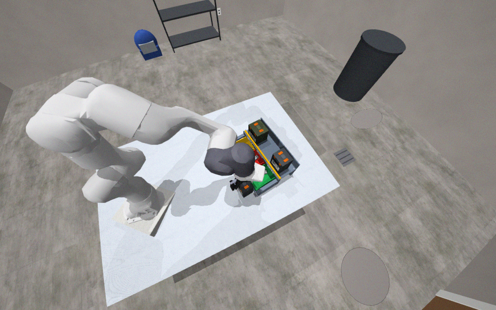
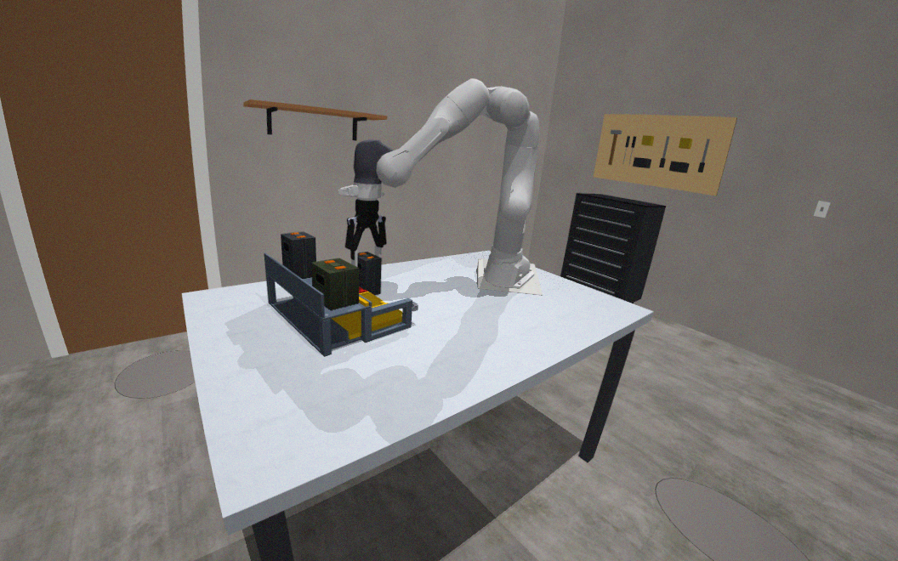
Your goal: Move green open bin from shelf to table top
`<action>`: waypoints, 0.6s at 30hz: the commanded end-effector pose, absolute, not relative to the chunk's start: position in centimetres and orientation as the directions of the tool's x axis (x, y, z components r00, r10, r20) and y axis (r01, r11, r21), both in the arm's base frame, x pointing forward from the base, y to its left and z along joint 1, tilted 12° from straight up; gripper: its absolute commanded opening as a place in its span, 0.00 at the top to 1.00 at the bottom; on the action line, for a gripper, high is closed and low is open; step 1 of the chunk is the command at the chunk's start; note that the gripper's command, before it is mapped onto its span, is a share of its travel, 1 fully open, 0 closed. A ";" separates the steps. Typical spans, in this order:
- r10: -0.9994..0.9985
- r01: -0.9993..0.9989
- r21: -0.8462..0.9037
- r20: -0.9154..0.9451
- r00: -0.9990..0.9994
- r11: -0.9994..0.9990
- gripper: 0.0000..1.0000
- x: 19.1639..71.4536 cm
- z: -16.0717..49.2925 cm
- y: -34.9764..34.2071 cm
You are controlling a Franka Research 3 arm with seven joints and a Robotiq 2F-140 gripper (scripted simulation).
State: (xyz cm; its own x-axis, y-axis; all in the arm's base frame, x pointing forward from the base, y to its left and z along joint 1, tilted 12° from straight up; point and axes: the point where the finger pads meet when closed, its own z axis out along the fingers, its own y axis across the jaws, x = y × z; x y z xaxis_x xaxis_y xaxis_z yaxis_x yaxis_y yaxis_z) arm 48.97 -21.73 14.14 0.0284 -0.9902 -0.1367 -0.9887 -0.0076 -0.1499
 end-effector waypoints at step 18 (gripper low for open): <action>-0.990 -0.988 -0.151 -0.136 0.028 -0.007 1.00 49.0 14.2 -21.8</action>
State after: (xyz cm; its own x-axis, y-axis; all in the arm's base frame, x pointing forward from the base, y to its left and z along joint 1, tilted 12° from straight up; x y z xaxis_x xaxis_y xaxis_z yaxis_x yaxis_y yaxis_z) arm 49.02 -21.76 14.22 0.0282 -0.9904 -0.1355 -0.9885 -0.0075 -0.1511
